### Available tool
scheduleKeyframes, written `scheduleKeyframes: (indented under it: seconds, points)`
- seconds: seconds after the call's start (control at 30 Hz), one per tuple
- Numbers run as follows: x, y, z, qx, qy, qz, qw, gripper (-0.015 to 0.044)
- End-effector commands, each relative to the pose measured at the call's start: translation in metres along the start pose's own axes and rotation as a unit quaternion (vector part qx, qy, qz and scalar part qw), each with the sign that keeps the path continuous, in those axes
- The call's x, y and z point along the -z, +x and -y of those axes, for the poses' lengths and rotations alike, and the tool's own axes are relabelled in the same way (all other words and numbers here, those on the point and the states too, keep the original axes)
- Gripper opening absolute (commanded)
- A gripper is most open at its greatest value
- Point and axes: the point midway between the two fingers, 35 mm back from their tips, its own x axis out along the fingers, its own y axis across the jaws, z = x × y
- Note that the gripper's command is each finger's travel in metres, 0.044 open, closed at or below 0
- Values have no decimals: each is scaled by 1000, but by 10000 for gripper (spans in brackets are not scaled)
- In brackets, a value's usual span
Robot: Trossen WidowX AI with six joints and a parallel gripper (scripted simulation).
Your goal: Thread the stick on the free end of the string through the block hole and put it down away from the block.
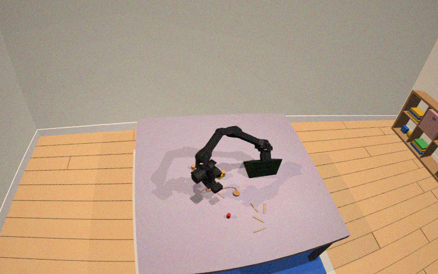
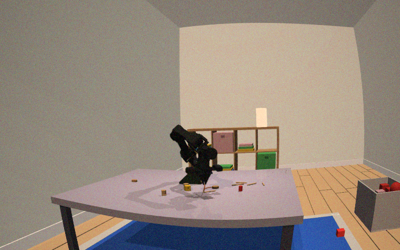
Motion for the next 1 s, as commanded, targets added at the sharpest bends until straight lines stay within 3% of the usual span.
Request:
scheduleKeyframes:
  seconds: [0.0,0.97]
  points:
    - [5,0,-3,-3,-1,-5,1000,0]
    - [39,-4,-11,-7,-3,-43,999,0]
